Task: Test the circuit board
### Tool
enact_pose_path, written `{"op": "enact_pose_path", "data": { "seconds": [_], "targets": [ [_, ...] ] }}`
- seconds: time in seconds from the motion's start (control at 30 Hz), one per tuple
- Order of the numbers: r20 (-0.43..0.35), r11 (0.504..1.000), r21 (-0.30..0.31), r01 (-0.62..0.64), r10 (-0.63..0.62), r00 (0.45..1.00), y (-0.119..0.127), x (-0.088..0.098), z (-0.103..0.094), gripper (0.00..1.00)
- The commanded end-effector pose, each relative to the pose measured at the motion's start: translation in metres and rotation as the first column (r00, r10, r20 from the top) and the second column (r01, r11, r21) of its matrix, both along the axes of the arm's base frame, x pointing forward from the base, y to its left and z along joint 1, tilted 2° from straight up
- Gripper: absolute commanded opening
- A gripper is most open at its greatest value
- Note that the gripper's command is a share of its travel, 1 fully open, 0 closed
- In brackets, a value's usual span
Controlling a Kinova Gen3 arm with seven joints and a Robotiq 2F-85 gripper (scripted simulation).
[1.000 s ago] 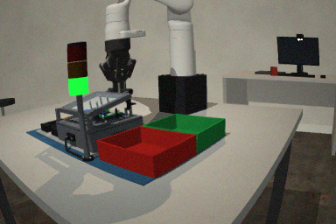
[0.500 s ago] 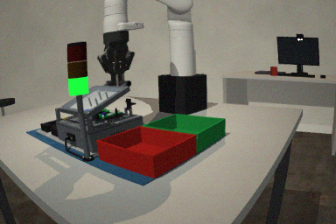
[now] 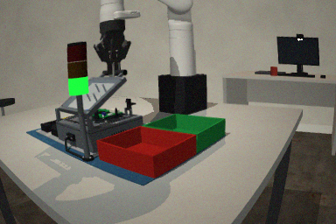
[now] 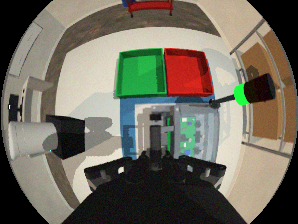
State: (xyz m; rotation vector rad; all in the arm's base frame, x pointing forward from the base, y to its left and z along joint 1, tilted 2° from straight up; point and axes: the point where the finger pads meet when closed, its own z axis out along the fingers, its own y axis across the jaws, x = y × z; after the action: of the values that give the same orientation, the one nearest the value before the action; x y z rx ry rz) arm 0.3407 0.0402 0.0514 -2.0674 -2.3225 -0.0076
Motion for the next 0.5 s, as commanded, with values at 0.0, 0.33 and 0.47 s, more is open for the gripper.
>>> {"op": "enact_pose_path", "data": {
  "seconds": [0.0,0.33,0.47],
  "targets": [
    [0.022,1.0,0.006,-0.002,0.002,1.0,0.003,0.015,0.019,0.0],
    [0.023,1.0,0.007,-0.003,0.003,1.0,0.005,0.037,0.046,0.0],
    [0.023,1.0,0.007,-0.003,0.003,1.0,0.007,0.05,0.057,0.0]
  ]
}}
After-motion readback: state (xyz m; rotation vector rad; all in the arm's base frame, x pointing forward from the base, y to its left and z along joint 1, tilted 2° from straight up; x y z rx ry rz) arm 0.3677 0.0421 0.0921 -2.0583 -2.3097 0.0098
